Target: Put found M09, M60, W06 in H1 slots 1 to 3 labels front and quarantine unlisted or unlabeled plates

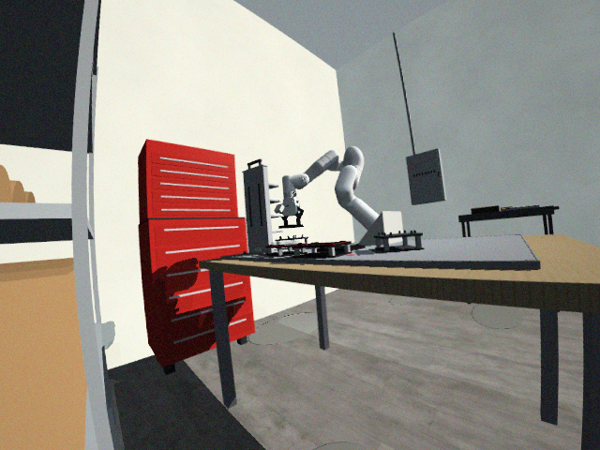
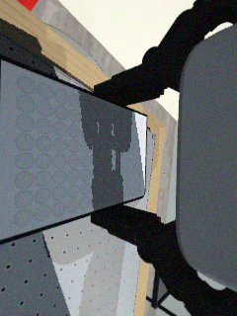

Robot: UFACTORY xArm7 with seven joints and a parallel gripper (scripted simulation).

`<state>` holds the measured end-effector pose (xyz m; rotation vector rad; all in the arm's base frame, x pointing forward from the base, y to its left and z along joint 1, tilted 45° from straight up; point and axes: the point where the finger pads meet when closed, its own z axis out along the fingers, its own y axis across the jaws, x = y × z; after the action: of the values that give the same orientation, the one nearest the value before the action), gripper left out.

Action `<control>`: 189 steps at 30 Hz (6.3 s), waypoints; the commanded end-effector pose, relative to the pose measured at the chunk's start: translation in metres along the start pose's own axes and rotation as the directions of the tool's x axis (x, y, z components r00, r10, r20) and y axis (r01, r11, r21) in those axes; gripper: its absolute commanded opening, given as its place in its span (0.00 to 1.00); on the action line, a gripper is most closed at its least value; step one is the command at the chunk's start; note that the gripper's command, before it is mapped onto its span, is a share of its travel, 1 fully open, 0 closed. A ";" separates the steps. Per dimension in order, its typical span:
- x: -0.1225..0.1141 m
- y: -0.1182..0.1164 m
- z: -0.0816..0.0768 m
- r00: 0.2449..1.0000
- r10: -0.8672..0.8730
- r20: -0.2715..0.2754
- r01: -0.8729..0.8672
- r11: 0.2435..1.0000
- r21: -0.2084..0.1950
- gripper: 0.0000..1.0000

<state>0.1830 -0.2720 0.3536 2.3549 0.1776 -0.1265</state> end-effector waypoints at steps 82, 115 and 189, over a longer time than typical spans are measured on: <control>0.001 0.001 0.059 1.000 0.000 -0.001 0.000 1.000 -0.003 0.00; 0.001 0.001 0.059 1.000 0.000 -0.002 0.000 1.000 -0.003 1.00; 0.001 0.001 -0.020 1.000 0.000 -0.002 0.000 1.000 -0.003 1.00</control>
<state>0.1838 -0.2598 0.3661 2.3542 0.1779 -0.1257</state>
